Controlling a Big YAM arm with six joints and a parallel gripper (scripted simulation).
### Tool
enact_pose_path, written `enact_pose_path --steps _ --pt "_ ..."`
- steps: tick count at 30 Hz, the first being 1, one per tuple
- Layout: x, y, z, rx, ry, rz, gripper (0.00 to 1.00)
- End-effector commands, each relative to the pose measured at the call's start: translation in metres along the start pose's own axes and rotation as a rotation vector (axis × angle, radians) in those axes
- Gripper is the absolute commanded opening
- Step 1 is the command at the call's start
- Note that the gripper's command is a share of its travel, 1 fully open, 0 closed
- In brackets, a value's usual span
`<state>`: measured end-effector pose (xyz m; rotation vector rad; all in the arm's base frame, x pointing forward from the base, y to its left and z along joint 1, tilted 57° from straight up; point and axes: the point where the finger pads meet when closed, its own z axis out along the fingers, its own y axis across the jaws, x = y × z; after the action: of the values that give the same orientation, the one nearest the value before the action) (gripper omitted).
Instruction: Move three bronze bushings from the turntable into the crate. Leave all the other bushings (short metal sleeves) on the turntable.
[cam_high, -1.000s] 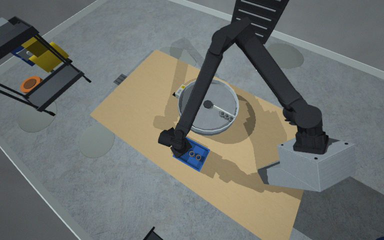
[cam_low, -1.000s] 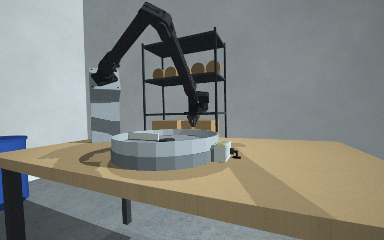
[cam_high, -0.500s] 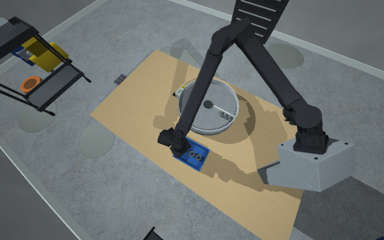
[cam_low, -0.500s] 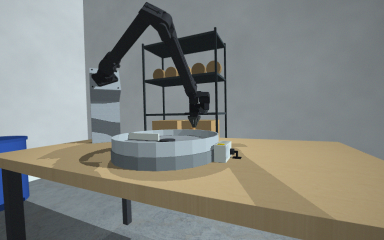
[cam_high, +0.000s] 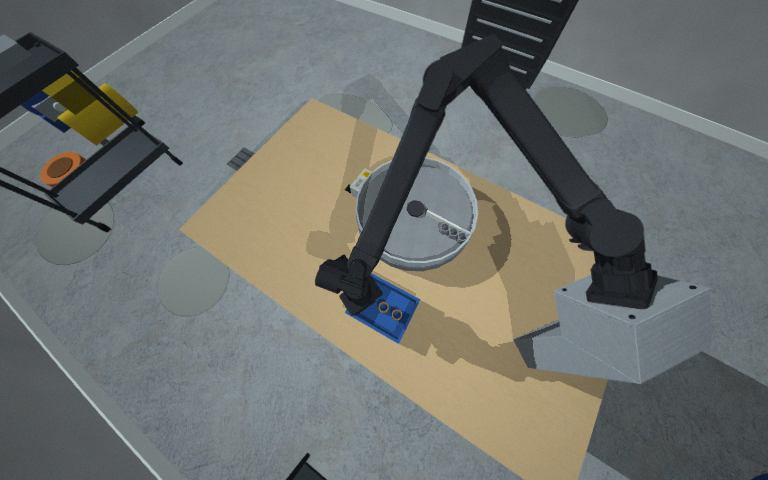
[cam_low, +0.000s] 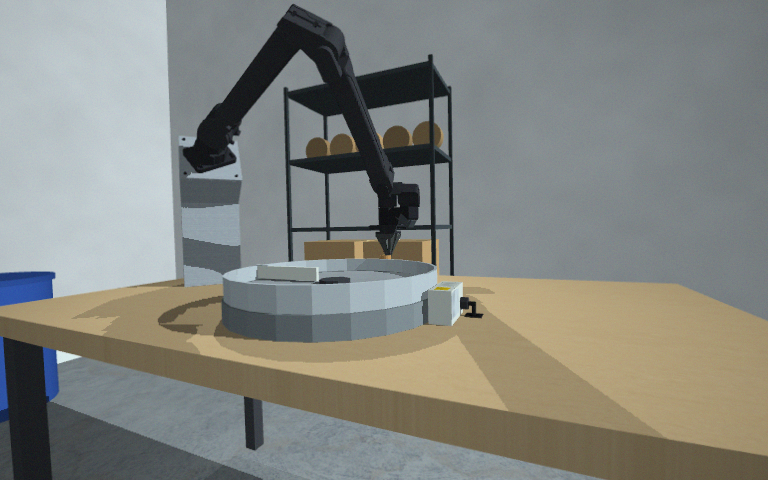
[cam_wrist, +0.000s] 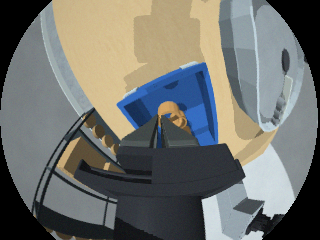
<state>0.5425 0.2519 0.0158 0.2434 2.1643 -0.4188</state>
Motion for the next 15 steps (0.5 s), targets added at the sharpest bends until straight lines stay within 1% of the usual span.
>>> enact_pose_path --steps 1,6,11,12,14,15 --pt "-0.013 0.007 -0.013 -0.026 -0.021 0.009 0.00" --pt "-0.013 0.007 -0.013 -0.026 -0.021 0.009 0.00" --pt "-0.018 -0.008 0.000 -0.005 -0.015 0.022 0.00" --pt "-0.017 -0.007 -0.002 -0.007 -0.015 0.018 0.00" --pt "-0.013 0.004 -0.012 -0.027 -0.019 0.003 0.00" --pt "-0.013 0.004 -0.012 -0.027 -0.019 0.003 0.00"
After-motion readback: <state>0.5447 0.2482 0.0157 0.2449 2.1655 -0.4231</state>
